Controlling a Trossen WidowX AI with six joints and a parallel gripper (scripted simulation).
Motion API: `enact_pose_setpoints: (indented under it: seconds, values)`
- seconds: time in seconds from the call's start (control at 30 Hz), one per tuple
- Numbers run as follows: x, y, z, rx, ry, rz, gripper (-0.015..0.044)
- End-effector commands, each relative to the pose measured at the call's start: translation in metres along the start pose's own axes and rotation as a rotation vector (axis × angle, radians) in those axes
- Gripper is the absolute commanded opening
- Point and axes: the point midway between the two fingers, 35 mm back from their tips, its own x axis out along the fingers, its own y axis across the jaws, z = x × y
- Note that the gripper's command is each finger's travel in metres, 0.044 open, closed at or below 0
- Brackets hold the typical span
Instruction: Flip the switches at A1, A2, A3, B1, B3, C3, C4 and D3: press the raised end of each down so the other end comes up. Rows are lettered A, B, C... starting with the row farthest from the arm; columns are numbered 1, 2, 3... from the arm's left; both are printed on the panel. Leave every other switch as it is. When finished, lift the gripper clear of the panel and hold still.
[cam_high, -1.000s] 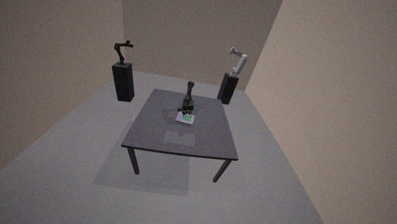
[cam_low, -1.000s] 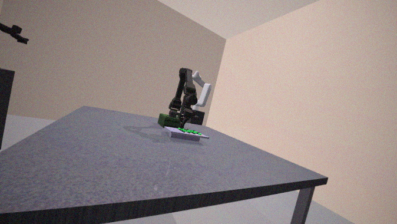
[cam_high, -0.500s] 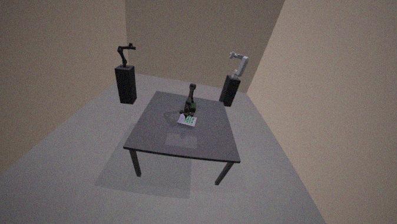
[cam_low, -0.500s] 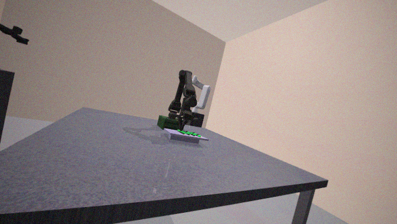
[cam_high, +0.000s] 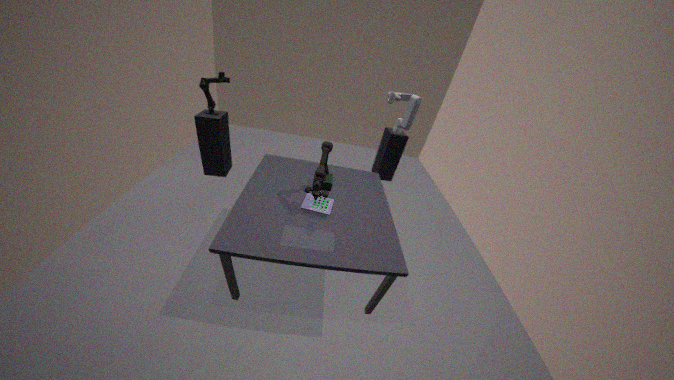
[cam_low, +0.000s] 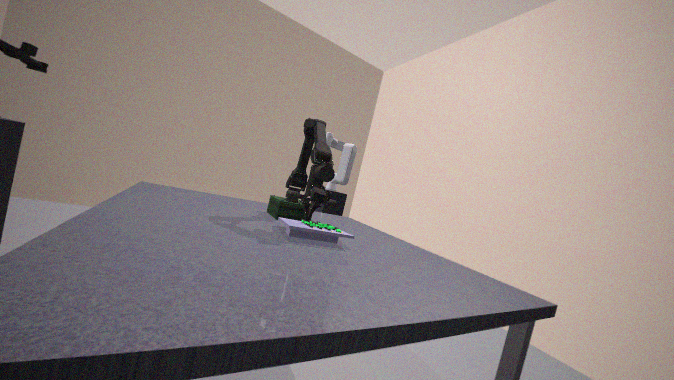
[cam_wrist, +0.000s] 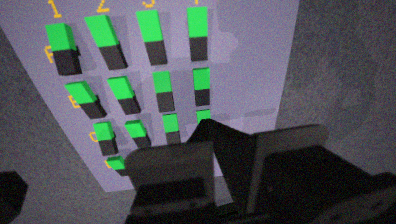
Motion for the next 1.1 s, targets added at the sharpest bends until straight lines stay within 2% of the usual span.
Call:
enact_pose_setpoints:
  seconds: [0.0,0.1,0.23,0.4,0.53,0.7,1.07]
  values:
    - [-0.037,0.0,0.002,-0.002,-0.027,0.003,0.0]
    - [-0.061,0.0,-0.001,-0.003,-0.037,0.004,0.0]
    - [-0.061,0.002,-0.003,-0.003,-0.037,0.005,0.0]
    - [-0.06,0.031,-0.052,-0.003,-0.033,0.007,0.0]
    - [-0.059,0.034,-0.06,-0.003,-0.032,0.008,0.0]
    - [-0.026,0.034,-0.06,-0.003,-0.057,0.008,0.0]
    - [-0.014,0.034,-0.06,-0.003,-0.058,0.008,0.0]
